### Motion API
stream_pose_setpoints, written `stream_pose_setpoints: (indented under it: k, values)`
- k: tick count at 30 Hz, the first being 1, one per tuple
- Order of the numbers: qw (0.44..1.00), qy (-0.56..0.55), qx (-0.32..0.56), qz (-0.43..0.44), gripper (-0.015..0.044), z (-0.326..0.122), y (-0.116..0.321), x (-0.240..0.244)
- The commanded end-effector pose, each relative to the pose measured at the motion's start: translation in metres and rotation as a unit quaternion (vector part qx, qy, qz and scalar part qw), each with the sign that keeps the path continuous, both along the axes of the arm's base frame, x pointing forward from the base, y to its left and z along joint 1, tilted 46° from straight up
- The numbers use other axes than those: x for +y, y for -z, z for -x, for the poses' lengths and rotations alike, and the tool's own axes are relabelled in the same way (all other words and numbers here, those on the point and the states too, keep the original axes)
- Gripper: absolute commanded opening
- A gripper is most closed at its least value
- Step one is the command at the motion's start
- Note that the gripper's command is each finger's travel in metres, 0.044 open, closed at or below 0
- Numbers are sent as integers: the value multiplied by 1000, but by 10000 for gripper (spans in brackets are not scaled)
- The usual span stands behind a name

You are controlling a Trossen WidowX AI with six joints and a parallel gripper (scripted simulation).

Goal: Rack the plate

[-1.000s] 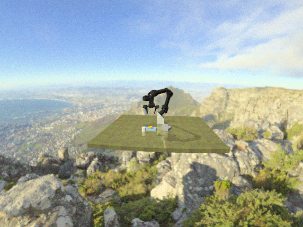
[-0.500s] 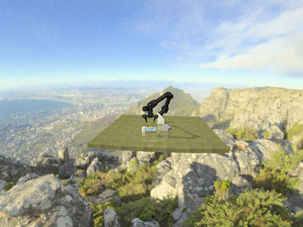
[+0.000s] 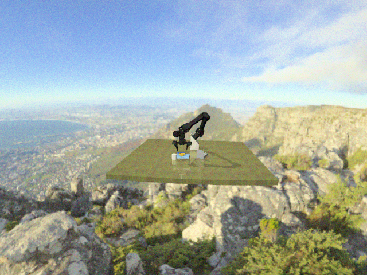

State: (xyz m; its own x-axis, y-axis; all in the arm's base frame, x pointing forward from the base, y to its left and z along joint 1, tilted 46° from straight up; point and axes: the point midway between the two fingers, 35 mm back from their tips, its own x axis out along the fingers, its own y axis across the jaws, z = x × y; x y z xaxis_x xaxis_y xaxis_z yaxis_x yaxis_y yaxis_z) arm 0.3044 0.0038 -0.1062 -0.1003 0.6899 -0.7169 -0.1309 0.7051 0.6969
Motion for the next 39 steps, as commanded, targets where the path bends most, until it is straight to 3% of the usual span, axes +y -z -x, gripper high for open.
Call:
stream_pose_setpoints:
  k: [1,21,23,29,39]
  values:
    - [1000,0,9,-4,400,5,7,7]
    - [1000,0,9,-6,400,10,26,29]
    - [1000,0,9,-6,358,10,26,29]
    - [1000,0,9,-6,358,10,26,29]
    - [1000,0,9,-6,292,10,26,29]
